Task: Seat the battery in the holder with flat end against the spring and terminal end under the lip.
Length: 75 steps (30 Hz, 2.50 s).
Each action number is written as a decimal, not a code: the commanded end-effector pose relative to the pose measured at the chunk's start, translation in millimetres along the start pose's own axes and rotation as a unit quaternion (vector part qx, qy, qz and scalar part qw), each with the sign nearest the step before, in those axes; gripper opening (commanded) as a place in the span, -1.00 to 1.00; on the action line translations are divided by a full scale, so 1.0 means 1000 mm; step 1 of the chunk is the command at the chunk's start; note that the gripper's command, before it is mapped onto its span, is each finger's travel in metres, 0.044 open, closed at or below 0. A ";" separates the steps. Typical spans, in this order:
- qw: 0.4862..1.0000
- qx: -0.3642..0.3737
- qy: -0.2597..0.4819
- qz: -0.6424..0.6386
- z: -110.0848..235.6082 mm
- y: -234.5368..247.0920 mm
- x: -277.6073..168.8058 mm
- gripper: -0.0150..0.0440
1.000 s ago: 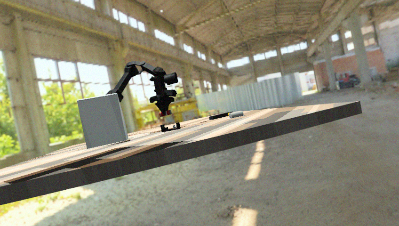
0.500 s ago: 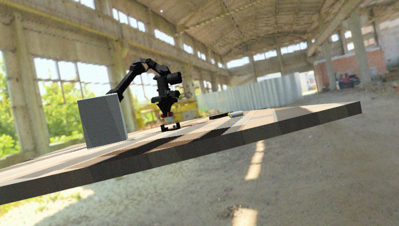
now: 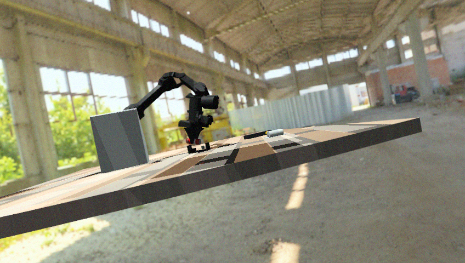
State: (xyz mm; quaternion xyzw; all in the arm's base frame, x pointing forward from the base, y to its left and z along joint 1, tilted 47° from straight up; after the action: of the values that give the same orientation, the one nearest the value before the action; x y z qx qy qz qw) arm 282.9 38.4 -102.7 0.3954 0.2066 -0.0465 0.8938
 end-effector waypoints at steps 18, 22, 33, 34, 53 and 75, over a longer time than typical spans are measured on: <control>0.999 0.010 0.051 0.007 -0.007 -0.001 0.009 -0.20; 0.998 0.012 0.061 0.007 -0.008 -0.001 0.010 -0.20; 0.996 0.019 0.089 0.009 -0.011 -0.001 0.014 -0.20; 0.996 0.019 0.091 0.010 -0.011 -0.001 0.014 -0.20; 0.991 0.031 0.130 0.012 -0.016 -0.002 0.018 -0.20; 0.991 0.030 0.128 0.012 -0.015 -0.004 0.030 -0.20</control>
State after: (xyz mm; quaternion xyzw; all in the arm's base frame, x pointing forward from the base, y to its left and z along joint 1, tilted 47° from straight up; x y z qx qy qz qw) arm 302.1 49.0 -123.6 0.4278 0.3145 0.0069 0.8474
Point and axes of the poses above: the point midway between the two fingers, 35 mm back from their tips, its own z axis back along the fingers, its own y axis across the jaws, x = y × z, the point moved 1 cm from there along z, back along the fingers, and after that the axes turned 13 degrees about z, right-handed, at the moved point
